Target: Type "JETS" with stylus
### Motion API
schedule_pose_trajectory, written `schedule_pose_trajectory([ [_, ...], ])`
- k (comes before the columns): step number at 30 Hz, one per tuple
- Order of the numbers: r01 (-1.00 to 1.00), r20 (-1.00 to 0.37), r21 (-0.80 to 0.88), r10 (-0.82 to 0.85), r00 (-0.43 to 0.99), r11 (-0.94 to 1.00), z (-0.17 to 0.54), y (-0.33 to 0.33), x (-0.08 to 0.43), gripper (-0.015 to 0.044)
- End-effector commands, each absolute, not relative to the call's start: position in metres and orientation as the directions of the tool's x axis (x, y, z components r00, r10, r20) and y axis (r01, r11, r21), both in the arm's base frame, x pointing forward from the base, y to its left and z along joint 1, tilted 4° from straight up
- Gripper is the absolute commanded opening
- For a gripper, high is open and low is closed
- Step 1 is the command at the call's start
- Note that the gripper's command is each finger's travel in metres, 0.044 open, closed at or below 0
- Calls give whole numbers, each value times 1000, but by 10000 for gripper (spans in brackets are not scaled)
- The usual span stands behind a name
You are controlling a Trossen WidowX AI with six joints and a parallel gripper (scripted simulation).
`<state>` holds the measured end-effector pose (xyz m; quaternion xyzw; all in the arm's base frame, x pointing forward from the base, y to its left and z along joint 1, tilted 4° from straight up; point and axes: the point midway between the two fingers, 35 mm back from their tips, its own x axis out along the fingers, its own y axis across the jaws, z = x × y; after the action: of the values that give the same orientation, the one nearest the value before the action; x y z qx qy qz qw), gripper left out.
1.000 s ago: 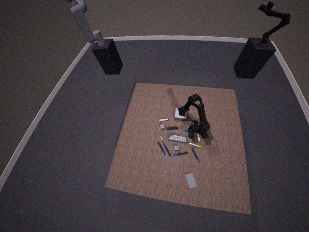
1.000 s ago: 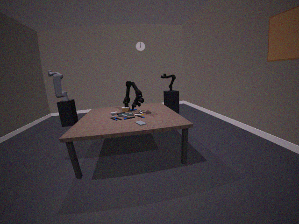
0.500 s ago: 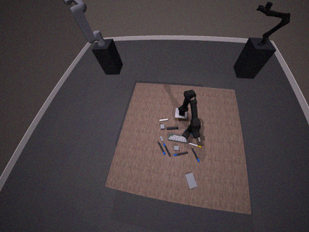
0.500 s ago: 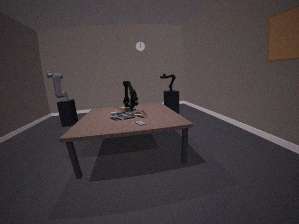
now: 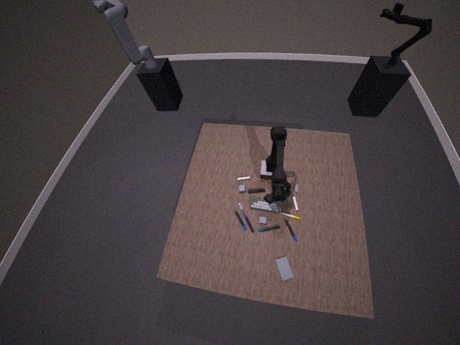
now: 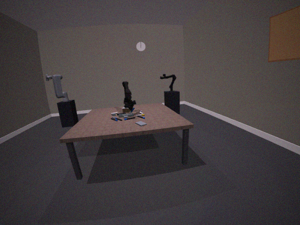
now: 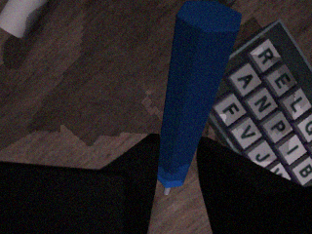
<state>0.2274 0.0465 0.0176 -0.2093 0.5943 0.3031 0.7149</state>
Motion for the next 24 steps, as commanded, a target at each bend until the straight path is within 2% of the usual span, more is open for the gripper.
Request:
schedule_pose_trajectory([
  [1,-633,-949,69,246,196,771,22,40,231,0],
  [12,-531,-834,82,350,427,844,37,21,240,0],
  [24,-445,-652,61,374,660,893,59,-2,243,0],
])
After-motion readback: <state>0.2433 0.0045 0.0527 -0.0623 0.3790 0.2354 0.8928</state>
